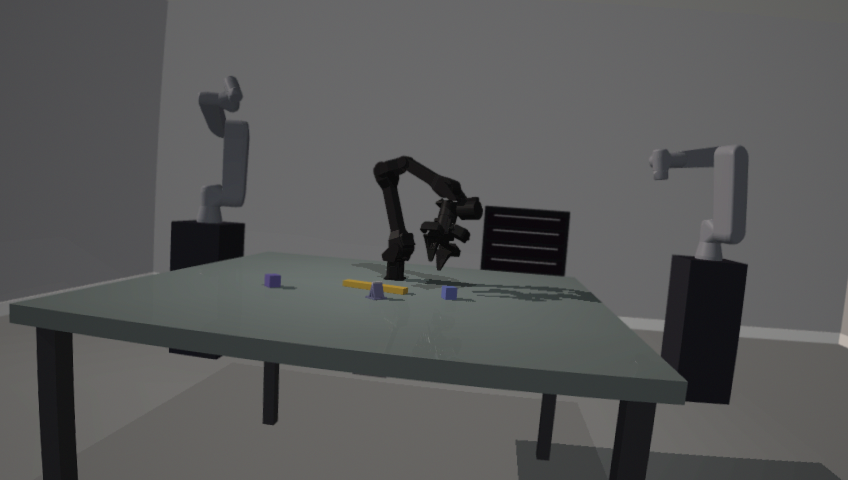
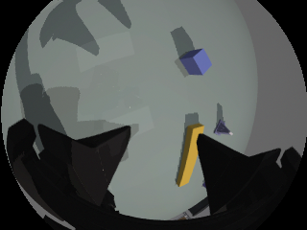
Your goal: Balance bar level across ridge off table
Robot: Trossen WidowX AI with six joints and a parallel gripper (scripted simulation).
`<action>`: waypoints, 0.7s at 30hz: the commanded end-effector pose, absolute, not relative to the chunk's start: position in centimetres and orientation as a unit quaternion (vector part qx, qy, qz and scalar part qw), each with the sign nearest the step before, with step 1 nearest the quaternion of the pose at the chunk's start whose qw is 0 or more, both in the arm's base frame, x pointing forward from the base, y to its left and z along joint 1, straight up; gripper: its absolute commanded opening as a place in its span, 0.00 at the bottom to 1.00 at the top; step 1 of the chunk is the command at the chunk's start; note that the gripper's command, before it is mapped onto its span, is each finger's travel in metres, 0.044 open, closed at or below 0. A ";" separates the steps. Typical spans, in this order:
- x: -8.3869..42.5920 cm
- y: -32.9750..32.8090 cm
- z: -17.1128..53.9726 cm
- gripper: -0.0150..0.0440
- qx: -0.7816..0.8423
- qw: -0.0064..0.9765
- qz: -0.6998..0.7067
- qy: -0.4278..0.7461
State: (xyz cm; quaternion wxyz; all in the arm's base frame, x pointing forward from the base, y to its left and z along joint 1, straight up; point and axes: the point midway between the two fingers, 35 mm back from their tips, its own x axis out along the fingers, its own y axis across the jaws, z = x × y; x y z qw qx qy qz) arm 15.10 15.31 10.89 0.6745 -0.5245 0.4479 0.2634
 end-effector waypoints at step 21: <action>18.8 11.0 10.8 0.79 -0.516 0.620 0.276 0.522</action>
